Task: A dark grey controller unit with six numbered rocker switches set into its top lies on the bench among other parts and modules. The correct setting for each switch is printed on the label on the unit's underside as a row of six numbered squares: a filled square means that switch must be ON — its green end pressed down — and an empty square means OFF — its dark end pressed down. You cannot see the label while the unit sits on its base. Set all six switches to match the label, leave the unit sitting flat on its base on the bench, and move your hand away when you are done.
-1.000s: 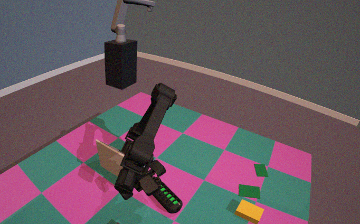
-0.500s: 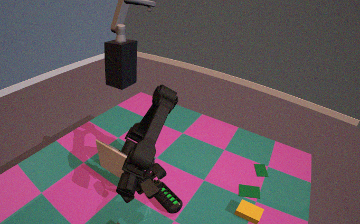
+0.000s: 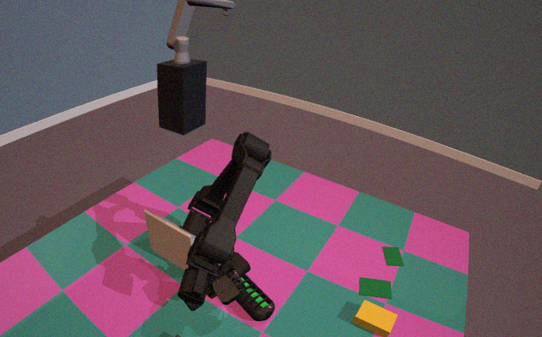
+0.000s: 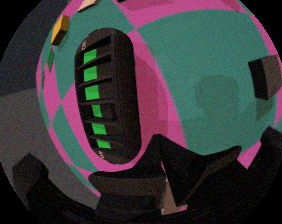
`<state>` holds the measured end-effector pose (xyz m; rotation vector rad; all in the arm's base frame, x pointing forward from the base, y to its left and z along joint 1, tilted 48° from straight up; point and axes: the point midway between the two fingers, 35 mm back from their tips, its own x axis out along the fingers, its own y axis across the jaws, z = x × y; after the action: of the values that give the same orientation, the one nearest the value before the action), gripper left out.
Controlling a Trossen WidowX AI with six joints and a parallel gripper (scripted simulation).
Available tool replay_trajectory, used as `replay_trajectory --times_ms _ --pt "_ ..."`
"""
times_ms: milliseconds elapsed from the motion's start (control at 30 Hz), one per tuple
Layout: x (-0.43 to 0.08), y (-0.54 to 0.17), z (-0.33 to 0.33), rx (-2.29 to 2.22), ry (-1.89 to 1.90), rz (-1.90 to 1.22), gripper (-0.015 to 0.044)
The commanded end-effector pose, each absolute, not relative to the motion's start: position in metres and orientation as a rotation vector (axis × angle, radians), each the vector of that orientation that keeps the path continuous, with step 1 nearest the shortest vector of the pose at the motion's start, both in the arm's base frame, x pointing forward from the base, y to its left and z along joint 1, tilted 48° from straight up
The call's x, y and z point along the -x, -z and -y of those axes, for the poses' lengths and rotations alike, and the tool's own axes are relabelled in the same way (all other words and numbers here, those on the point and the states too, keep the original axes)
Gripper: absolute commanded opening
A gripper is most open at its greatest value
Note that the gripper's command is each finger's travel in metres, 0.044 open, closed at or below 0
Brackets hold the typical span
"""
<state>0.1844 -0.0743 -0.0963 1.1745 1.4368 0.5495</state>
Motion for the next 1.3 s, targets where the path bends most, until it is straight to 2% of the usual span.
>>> replay_trajectory --times_ms 0,1267 --pt "-0.183 0.100 0.067 -1.189 -0.551 -1.439 0.0000" --pt "-0.188 0.096 0.055 -1.190 -0.553 -1.439 0.0000"
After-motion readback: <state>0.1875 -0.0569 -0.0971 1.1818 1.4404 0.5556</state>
